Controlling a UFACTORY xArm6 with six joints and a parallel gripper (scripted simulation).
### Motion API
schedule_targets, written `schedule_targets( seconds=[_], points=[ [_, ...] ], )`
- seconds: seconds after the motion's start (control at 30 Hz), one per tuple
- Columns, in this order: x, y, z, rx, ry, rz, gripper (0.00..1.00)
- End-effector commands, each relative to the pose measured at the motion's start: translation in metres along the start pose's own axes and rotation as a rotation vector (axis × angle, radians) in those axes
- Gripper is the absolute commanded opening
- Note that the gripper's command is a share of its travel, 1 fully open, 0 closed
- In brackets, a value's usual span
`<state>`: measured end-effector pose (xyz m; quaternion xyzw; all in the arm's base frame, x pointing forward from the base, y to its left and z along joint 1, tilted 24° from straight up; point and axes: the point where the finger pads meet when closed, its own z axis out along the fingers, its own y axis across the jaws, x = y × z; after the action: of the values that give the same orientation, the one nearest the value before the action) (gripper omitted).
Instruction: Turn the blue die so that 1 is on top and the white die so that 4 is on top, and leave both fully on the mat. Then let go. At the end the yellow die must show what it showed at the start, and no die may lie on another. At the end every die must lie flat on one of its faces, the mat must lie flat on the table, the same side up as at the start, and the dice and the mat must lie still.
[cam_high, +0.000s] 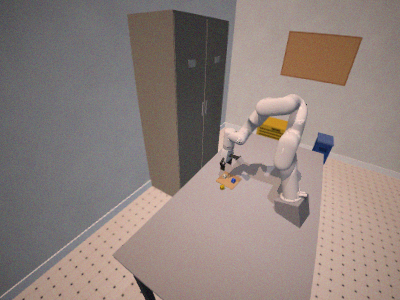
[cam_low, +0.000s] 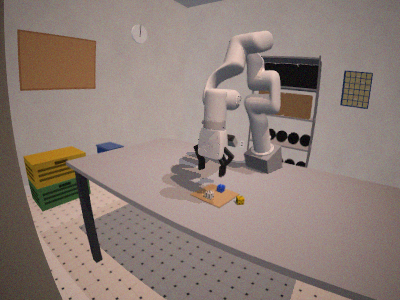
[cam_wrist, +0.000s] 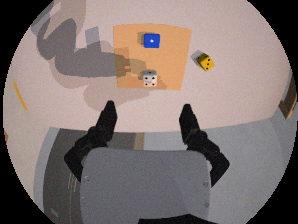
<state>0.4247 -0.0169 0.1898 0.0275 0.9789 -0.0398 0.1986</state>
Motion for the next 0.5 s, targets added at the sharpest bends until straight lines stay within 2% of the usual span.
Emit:
schedule_targets(
  seconds=[0.0, 0.27, 0.47],
  points=[
    [-0.001, 0.000, -0.001, 0.000, -0.004, 0.000, 1.00],
    [-0.001, 0.000, -0.008, 0.000, -0.004, 0.000, 1.00],
    [-0.001, 0.000, -0.032, 0.000, -0.004, 0.000, 1.00]
  ],
)
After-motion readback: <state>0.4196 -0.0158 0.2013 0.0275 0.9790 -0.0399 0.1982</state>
